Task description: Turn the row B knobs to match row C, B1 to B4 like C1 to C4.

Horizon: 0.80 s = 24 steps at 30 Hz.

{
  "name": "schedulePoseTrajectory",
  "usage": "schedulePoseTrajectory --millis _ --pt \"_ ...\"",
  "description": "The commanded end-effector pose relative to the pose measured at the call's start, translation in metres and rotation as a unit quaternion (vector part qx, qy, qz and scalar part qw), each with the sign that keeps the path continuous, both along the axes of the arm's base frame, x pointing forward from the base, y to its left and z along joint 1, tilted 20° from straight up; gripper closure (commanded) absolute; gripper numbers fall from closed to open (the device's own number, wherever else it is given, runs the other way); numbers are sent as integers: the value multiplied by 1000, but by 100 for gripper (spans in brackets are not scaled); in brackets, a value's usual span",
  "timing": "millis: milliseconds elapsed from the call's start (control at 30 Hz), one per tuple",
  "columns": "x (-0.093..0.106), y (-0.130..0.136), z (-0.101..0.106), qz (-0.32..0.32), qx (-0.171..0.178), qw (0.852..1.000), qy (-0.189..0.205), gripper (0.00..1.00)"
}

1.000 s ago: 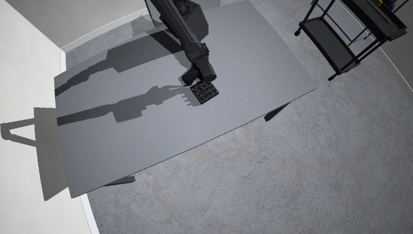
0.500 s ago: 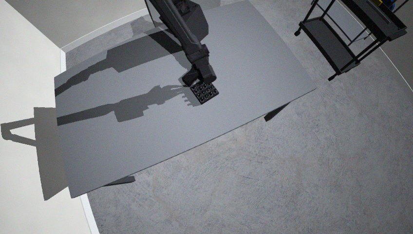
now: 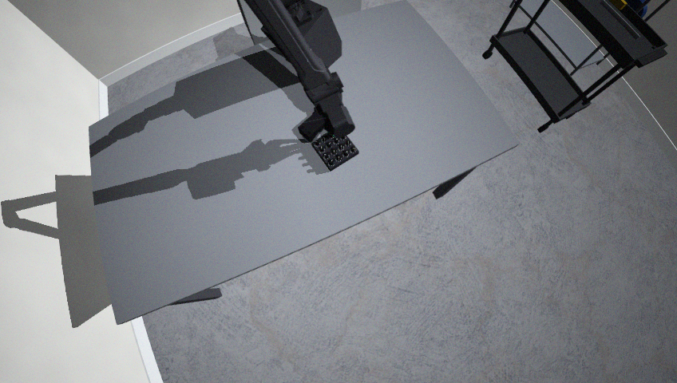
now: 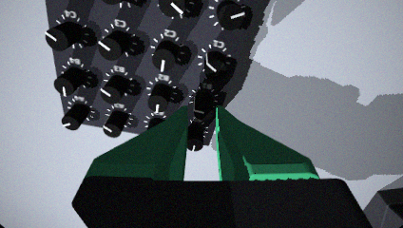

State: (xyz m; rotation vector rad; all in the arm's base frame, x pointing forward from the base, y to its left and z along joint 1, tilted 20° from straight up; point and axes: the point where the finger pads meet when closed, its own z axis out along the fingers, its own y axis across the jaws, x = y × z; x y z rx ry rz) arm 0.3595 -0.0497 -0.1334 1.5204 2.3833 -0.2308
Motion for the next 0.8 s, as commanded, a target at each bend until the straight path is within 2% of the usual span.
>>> schedulePoseTrajectory --millis 0,533,567,767 --pt "11 -5 -1 -1 0 1000 -10 81" --pt "11 -5 -1 -1 0 1000 -10 81" --pt "11 -5 -1 -1 0 1000 -10 92" --pt "11 -5 -1 -1 -1 1000 -10 92"
